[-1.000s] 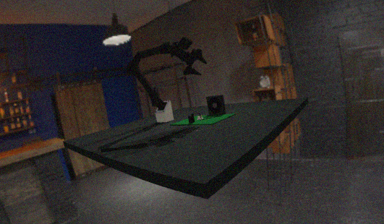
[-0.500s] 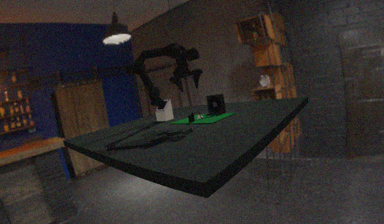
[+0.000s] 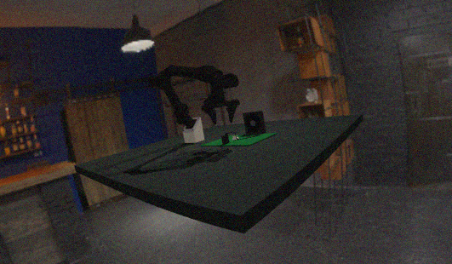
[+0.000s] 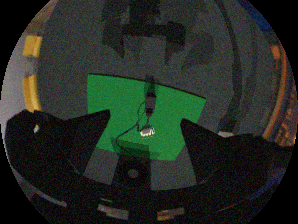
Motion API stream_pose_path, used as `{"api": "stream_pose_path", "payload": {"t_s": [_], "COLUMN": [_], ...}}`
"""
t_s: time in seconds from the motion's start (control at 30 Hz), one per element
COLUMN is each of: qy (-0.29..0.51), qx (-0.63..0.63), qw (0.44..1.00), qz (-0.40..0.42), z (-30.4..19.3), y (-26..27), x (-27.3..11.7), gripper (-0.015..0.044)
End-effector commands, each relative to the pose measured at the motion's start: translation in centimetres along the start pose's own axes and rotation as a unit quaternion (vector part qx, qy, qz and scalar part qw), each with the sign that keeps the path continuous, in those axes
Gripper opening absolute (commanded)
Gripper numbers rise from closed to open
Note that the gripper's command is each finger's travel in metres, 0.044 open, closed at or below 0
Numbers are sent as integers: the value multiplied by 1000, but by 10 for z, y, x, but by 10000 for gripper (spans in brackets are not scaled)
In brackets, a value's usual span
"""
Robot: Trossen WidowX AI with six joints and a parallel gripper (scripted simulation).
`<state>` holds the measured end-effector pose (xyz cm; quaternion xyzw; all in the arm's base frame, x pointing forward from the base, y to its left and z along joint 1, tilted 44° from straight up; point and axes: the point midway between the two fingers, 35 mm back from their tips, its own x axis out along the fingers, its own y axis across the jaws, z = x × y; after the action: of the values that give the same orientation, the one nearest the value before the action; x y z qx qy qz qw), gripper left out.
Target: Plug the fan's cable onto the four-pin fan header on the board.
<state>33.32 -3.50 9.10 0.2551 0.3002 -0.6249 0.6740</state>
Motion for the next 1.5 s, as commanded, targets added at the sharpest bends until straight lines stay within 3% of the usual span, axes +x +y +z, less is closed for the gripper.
{"api": "stream_pose_path", "payload": {"t_s": [0.0, 1.33, 1.47], "qy": [-5, -6, -4], "qx": [0, 0, 2], "qw": [1000, 1000, 1000], "qz": [-4, -4, -2], "z": [4, 5, 4], "y": [-6, -7, -6], "x": [33, 85, 82], "gripper": [440, 440, 335]}}
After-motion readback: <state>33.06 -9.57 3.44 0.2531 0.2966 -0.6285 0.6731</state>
